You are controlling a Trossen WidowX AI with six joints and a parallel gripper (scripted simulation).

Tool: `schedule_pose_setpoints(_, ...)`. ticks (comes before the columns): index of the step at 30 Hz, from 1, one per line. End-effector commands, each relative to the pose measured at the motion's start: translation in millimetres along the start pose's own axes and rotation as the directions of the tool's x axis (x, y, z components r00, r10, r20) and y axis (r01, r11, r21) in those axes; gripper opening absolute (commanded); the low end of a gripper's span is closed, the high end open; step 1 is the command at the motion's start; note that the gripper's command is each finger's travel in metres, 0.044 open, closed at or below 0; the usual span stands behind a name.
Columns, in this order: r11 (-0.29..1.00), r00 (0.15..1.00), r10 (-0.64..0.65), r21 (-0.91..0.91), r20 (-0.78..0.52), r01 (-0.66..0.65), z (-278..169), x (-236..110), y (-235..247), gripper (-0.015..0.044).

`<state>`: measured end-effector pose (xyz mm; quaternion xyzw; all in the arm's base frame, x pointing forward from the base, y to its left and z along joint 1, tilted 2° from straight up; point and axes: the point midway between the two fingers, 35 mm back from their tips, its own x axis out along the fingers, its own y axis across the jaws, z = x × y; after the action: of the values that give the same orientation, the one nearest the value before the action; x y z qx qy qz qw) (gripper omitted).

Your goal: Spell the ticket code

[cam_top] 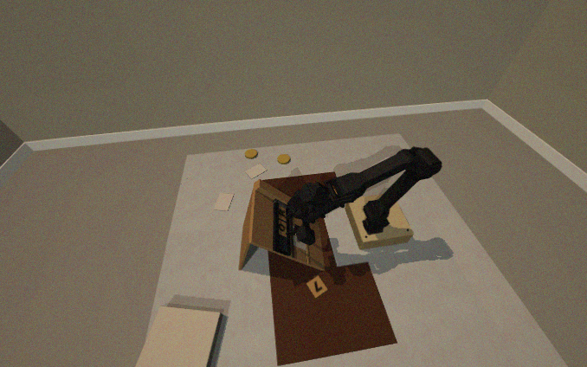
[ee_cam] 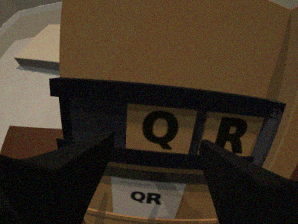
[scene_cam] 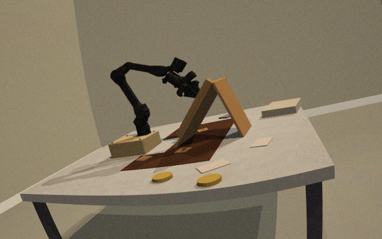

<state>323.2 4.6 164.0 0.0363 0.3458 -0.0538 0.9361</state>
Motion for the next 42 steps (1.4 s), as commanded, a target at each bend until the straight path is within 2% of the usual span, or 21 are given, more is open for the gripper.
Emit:
schedule_pose_setpoints(1,1.000,1.000,-0.004,0.003,0.001,0.004,0.1,-3.3,-0.1,0.0295)
schedule_pose_setpoints(35,1.000,1.000,-0.004,0.003,0.000,0.004,1.0,-22.9,-1.0,0.0295)
schedule_pose_setpoints(42,1.000,1.000,-0.001,0.002,-0.002,0.001,-0.1,-20.8,0.3,0.0111)
